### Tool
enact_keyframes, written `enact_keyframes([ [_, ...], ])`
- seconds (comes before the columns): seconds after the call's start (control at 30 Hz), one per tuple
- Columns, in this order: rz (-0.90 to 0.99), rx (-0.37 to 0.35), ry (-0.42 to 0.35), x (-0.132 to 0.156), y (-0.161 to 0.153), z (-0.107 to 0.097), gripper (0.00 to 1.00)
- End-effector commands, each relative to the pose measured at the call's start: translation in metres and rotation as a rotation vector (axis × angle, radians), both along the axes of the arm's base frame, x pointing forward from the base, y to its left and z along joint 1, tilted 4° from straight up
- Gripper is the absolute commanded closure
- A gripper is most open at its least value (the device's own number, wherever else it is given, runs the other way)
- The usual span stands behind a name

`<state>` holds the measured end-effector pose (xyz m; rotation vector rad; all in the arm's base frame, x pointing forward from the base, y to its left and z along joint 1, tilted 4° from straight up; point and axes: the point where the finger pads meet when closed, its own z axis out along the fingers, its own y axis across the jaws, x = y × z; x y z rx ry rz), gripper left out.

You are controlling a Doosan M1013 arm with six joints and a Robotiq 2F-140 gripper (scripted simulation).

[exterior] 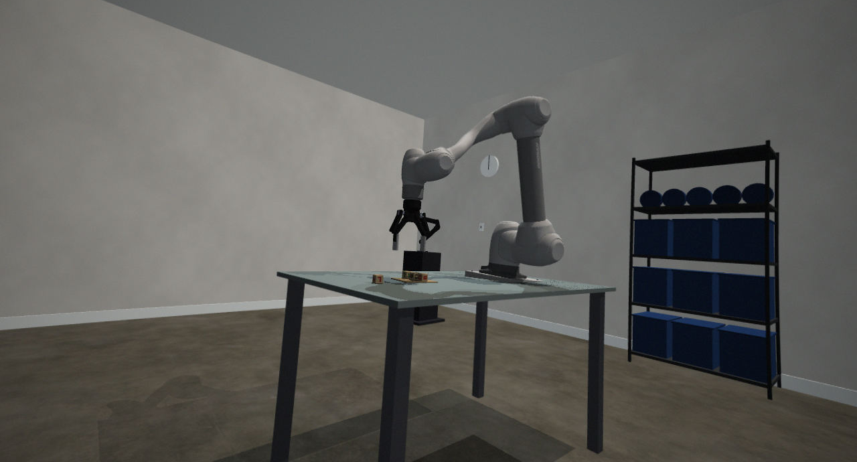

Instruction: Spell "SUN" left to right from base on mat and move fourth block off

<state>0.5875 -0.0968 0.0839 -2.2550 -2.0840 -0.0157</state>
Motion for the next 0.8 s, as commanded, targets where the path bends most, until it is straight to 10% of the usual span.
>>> enact_keyframes([
  [0.0, -0.006, -0.003, -0.004, 0.001, -0.002, 0.006, 0.0],
  [0.77, -0.006, -0.003, -0.004, 0.003, -0.006, 0.07, 0.0],
])
